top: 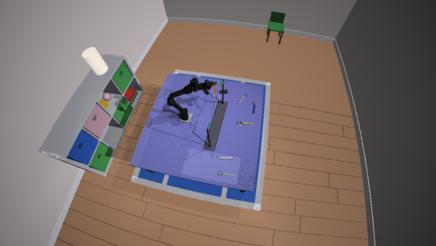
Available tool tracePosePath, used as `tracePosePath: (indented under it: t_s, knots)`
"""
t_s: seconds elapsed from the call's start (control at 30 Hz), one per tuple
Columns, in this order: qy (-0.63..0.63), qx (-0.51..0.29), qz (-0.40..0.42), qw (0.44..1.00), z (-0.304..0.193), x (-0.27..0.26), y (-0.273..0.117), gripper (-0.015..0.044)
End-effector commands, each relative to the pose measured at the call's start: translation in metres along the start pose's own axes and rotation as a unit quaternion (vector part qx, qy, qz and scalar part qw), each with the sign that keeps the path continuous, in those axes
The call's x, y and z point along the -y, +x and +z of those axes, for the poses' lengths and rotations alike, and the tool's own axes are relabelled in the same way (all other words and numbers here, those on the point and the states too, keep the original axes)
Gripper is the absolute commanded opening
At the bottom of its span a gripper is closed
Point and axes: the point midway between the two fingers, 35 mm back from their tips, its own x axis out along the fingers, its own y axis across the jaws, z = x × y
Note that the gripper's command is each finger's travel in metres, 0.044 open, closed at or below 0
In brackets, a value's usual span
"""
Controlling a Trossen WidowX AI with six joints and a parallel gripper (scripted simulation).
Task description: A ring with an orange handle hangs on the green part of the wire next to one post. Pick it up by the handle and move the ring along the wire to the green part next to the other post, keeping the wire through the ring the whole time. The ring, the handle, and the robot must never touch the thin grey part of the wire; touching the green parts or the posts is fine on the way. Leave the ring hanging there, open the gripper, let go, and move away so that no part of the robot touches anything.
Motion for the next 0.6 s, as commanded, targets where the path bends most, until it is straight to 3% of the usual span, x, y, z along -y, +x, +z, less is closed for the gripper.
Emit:
tracePosePath:
  t_s: [0.0,0.57]
  knots:
    - [-0.007,-0.001,-0.001,1.0,-0.0009,-0.0045,-0.0009,-0.015]
    - [-0.09,0.009,-0.039,0.995,-0.0005,-0.0014,-0.0006,-0.015]
